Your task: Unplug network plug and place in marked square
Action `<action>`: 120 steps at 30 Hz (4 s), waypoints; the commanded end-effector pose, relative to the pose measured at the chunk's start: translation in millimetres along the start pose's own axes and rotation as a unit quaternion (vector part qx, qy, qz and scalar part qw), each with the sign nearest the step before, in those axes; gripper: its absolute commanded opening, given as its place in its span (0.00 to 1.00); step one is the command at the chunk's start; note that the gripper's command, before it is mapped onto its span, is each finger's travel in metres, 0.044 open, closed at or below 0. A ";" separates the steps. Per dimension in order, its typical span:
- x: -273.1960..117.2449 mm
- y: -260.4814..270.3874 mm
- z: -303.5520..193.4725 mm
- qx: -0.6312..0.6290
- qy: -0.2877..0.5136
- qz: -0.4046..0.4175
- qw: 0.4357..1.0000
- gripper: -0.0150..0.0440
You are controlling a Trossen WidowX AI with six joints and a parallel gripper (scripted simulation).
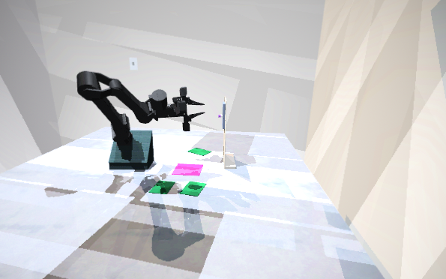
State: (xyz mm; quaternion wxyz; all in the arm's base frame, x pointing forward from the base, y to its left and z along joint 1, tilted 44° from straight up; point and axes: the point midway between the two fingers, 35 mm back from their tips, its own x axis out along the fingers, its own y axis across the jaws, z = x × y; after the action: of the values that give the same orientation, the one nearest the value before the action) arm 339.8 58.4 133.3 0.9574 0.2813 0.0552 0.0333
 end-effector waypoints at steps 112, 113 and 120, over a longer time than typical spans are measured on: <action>72.6 -34.3 -35.6 0.123 0.035 -0.017 0.992 0.25; 72.0 -34.3 -35.6 0.123 0.035 -0.017 0.992 0.25; 68.0 -34.1 -36.0 0.123 0.035 -0.017 0.992 0.25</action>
State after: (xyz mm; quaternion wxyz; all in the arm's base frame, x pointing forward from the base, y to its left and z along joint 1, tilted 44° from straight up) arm 408.7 55.7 78.9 0.9127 0.3968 0.0955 0.0189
